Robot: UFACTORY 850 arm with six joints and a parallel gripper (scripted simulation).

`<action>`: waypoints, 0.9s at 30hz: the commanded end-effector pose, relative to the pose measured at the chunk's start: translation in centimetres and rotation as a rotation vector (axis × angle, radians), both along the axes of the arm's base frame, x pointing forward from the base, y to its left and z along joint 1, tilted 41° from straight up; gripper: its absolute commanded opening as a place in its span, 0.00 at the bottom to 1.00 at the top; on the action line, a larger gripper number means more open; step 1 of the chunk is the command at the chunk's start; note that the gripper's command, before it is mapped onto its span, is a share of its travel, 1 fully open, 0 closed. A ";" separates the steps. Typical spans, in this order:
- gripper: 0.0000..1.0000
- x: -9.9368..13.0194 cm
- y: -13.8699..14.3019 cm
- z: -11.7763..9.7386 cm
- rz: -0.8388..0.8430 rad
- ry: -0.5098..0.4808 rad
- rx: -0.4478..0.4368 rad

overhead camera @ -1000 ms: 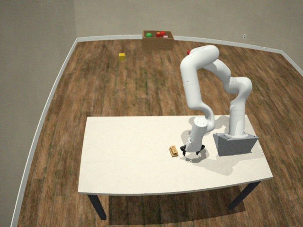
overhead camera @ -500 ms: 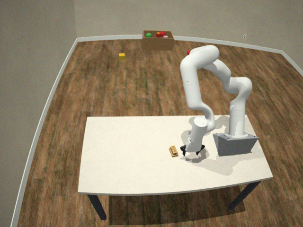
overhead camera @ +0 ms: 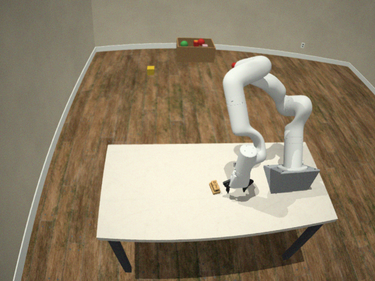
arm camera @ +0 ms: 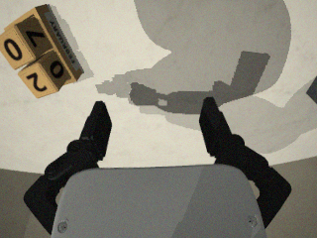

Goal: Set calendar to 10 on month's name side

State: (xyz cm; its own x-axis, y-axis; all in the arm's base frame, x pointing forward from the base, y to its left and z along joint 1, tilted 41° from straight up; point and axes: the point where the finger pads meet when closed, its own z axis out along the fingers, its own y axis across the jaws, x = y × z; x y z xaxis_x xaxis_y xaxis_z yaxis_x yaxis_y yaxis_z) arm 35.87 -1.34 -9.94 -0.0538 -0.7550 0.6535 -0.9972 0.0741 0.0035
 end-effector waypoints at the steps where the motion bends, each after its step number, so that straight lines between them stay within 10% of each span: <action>1: 1.00 0.1 0.0 0.0 0.000 -0.001 0.001; 27: 1.00 2.6 1.0 0.8 0.000 -0.001 0.001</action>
State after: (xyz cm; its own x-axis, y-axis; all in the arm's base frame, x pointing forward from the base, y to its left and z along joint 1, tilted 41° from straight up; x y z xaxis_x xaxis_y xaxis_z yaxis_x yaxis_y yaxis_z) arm 37.30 -0.43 -9.03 -0.0538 -0.7552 0.6533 -0.9973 0.0736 0.0030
